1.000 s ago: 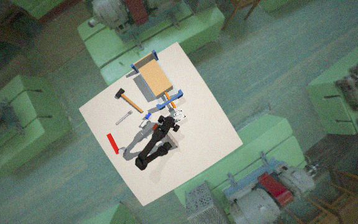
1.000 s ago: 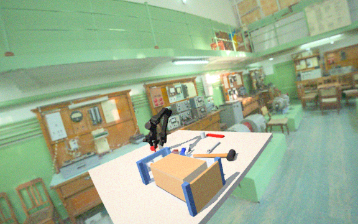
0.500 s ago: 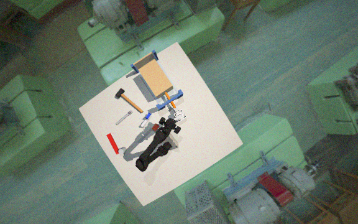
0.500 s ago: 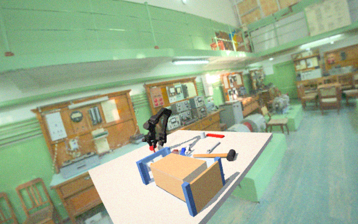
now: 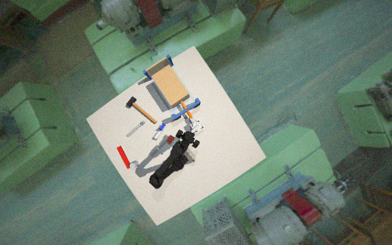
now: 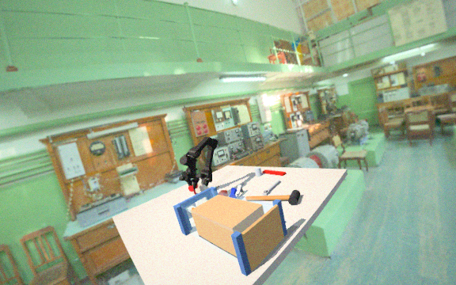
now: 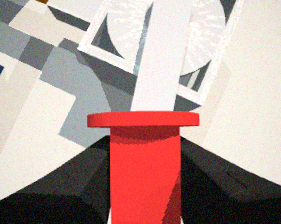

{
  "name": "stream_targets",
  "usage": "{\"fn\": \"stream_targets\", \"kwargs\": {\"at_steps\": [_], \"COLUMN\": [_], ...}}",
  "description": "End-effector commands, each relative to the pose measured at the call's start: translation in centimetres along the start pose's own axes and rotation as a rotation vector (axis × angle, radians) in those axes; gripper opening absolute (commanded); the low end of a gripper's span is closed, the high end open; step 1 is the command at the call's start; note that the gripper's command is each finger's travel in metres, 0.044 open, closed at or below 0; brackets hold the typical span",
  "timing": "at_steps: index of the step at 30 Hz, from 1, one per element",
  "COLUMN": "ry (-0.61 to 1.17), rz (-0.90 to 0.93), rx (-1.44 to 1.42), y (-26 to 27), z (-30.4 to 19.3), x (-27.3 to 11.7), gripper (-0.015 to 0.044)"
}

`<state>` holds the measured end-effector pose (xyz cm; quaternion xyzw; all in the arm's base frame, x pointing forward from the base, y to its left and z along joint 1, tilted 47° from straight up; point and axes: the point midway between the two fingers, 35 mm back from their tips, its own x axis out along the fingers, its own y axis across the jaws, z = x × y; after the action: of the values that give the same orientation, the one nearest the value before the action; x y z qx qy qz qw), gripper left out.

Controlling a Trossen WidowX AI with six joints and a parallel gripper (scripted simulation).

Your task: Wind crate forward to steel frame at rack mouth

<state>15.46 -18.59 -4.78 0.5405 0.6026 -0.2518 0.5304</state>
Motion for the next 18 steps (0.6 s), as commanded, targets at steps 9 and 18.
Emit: {"fn": "stream_targets", "kwargs": {"at_steps": [9,18], "ry": [0.007,0.007], "rz": [-0.039,-0.04], "rx": [0.013,0.013], "y": [-2.4,-3.4], "z": [-0.3,-0.2], "x": [0.1,0.1], "gripper": [0.0,0.0]}}
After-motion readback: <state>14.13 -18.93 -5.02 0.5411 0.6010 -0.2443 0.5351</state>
